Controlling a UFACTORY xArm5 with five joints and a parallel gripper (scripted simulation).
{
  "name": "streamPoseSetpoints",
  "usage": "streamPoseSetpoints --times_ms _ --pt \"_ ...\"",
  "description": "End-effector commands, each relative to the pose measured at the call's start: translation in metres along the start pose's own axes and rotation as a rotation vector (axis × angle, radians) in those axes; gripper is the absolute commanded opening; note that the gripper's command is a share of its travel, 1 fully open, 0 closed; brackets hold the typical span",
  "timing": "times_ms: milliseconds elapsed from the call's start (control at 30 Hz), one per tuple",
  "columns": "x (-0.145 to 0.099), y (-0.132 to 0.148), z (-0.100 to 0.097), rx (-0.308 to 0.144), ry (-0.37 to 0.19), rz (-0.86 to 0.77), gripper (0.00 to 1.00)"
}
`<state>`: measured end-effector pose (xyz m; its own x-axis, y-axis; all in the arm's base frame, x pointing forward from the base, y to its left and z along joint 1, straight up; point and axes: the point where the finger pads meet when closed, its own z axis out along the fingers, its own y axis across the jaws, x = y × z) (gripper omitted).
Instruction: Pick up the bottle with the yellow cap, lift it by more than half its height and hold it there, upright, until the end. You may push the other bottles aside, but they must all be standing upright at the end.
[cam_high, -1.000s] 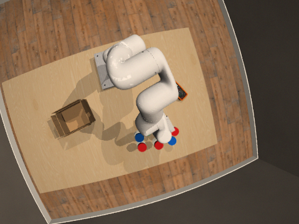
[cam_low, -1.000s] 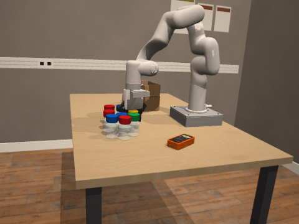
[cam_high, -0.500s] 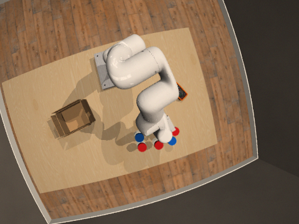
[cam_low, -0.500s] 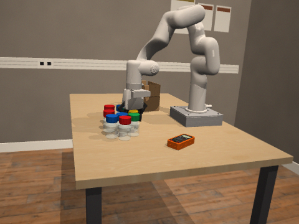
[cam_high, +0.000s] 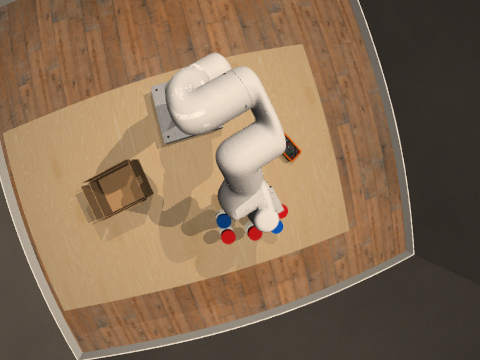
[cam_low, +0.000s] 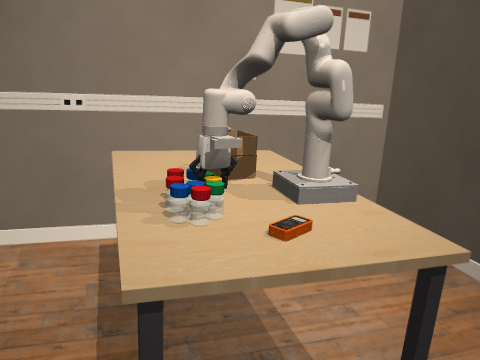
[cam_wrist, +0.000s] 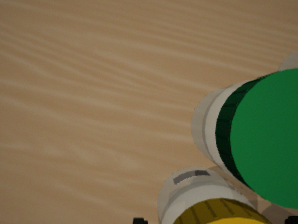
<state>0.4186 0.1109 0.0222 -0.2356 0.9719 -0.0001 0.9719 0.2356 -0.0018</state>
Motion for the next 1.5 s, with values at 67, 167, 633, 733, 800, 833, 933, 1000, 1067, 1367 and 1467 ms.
streamPoseSetpoints --times_ms 67,167,633,733,800,833,933,1000,1067,1367,1467 --pt "0.0001 0.0018 -0.0053 -0.005 -0.001 0.0 0.79" --pt "0.0001 0.0015 -0.0081 -0.004 -0.002 0.0 0.79" --pt "0.0002 0.0015 -0.0094 -0.004 0.0 0.0 0.0" --pt "0.0002 0.0015 -0.0094 -0.004 0.0 0.0 0.0" --pt "0.0002 0.0015 -0.0094 -0.004 0.0 0.0 0.0" --pt "0.0002 0.0015 -0.0094 -0.004 0.0 0.0 0.0" --pt "0.0002 0.0015 -0.0094 -0.004 0.0 0.0 0.0" --pt "0.0002 0.0015 -0.0094 -0.004 0.0 0.0 0.0" --pt "0.0002 0.0017 -0.0096 -0.004 0.0 0.0 0.0" --pt "0.0002 0.0017 -0.0096 -0.004 0.0 0.0 0.0" --pt "0.0002 0.0017 -0.0096 -0.004 0.0 0.0 0.0"
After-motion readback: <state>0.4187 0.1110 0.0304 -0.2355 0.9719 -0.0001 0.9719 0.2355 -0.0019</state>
